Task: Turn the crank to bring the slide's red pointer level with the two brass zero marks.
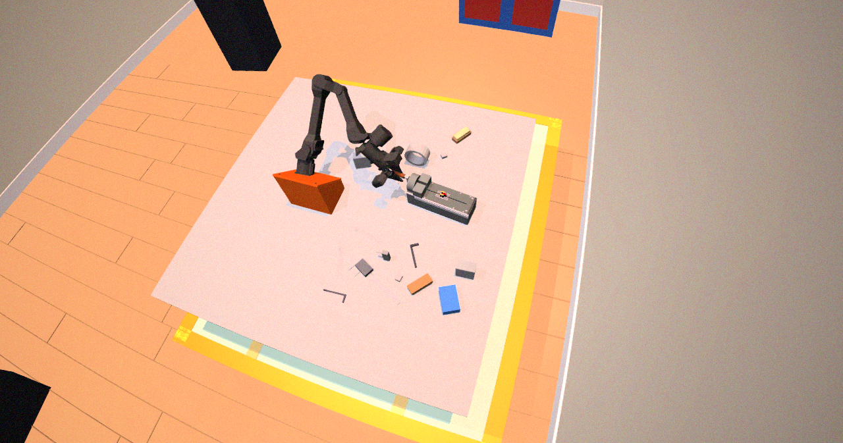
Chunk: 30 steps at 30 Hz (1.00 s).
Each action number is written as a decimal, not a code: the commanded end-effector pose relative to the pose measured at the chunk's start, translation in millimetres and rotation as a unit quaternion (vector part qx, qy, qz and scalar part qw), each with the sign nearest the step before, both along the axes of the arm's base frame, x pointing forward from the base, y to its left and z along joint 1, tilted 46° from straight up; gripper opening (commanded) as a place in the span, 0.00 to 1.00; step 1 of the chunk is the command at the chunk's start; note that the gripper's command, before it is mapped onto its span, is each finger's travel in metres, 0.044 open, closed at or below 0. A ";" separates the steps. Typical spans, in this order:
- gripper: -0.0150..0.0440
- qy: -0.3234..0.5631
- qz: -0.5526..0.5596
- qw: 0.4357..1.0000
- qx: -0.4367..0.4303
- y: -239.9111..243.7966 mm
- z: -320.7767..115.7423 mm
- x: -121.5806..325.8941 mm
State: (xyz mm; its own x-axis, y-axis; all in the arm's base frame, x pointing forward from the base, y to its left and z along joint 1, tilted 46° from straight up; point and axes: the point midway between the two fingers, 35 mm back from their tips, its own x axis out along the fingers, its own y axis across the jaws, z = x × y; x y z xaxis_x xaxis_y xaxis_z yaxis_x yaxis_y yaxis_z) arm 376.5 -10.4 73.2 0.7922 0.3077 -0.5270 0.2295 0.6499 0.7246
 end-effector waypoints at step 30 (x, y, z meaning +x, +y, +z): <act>1.00 -0.001 -0.002 1.000 -0.004 -47.0 44.8 -8.3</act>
